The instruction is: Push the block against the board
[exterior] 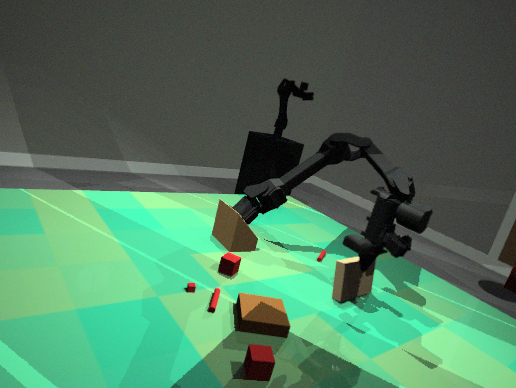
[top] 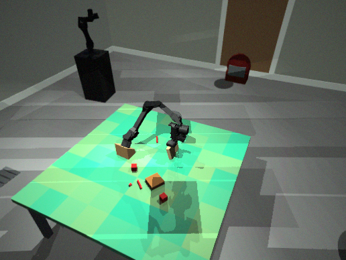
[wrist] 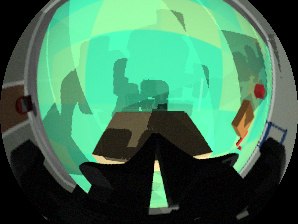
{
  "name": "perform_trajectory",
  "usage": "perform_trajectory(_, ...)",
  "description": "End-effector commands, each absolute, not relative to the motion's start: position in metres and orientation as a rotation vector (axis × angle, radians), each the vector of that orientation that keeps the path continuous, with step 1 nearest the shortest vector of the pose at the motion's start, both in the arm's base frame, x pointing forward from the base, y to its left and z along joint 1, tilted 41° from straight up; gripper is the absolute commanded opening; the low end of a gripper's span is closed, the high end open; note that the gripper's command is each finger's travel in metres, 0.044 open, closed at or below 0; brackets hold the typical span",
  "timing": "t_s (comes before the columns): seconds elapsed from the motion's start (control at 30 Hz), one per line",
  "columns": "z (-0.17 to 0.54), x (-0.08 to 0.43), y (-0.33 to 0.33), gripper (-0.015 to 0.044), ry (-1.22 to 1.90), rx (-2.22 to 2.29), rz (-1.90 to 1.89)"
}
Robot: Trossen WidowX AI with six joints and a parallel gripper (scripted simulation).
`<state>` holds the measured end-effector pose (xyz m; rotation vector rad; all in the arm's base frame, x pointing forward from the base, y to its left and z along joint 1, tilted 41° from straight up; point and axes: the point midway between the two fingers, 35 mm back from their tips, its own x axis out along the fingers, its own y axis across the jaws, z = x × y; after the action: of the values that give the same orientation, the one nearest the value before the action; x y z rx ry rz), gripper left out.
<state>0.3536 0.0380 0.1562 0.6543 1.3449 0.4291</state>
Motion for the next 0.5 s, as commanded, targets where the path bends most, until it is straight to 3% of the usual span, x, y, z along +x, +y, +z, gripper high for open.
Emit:
perform_trajectory(0.0, 0.159, 0.349, 0.039, 0.0, 1.336, 0.654, 0.429)
perform_trajectory(0.47, 0.156, 0.334, 0.042, 0.0, 1.336, 0.654, 0.428)
